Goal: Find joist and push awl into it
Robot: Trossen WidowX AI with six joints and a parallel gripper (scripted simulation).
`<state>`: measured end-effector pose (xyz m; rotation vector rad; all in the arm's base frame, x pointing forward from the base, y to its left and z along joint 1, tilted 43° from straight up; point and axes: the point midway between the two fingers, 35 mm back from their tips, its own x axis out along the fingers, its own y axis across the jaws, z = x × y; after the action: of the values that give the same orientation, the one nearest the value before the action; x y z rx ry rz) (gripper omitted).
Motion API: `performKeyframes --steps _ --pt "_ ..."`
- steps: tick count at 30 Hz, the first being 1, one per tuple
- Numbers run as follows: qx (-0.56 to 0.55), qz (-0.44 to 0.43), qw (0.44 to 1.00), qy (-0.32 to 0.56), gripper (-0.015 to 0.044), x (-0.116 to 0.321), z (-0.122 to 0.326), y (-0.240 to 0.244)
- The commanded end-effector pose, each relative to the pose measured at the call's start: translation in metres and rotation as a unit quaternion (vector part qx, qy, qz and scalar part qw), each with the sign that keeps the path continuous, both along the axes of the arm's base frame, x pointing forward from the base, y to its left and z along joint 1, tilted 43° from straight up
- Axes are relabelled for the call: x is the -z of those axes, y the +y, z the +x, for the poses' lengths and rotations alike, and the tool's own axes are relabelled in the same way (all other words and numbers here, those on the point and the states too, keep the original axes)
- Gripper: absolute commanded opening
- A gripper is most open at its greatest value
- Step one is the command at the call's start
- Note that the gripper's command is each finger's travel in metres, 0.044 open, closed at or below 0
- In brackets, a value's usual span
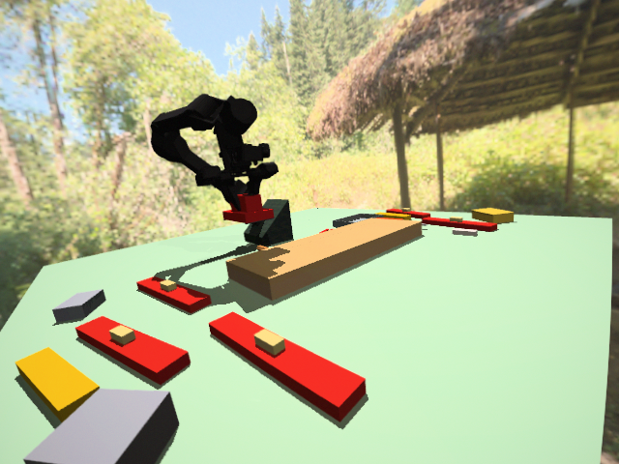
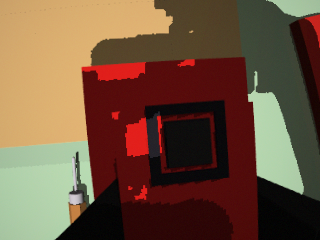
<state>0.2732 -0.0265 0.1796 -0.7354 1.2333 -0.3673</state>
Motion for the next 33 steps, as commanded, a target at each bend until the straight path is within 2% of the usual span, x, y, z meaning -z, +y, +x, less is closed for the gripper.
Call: performKeyframes --steps 1,15,33 --pt "-0.005 0.004 1.000 -0.008 0.0000 -0.008 0.025 0.004" --pt "-0.008 0.003 1.000 -0.008 0.0000 -0.011 0.094 0.002" --pt "-0.008 0.003 1.000 -0.008 0.0000 -0.002 0.100 -0.006"
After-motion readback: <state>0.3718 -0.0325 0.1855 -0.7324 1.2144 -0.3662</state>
